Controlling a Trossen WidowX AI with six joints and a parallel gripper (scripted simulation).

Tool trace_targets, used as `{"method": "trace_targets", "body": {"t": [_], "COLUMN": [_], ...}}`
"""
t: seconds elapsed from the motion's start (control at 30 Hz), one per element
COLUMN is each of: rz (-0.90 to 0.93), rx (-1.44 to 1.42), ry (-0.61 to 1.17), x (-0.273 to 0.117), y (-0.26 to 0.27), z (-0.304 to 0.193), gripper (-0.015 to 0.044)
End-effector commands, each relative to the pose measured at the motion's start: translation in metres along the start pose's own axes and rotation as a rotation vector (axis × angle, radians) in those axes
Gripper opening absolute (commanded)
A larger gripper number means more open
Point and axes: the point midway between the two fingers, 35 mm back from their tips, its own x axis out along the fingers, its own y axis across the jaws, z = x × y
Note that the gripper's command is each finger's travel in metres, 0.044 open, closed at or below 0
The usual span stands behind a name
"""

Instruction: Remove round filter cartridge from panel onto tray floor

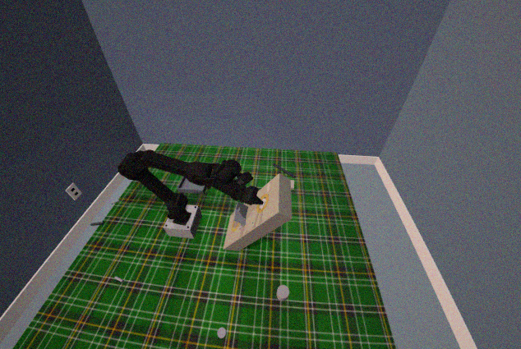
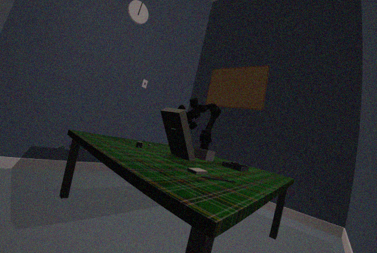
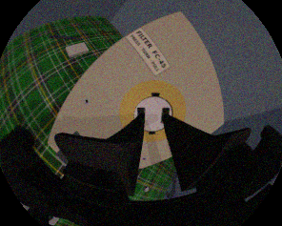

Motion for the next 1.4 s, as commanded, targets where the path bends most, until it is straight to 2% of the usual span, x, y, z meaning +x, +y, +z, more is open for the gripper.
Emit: {"method": "trace_targets", "body": {"t": [0.0,1.37], "rz": [-0.001,-0.002], "rx": [-0.005,-0.005], "ry": [-0.003,-0.004], "x": [0.0,0.017], "y": [-0.001,-0.001], "z": [0.001,0.001], "gripper": [0.0109,0.0109]}}
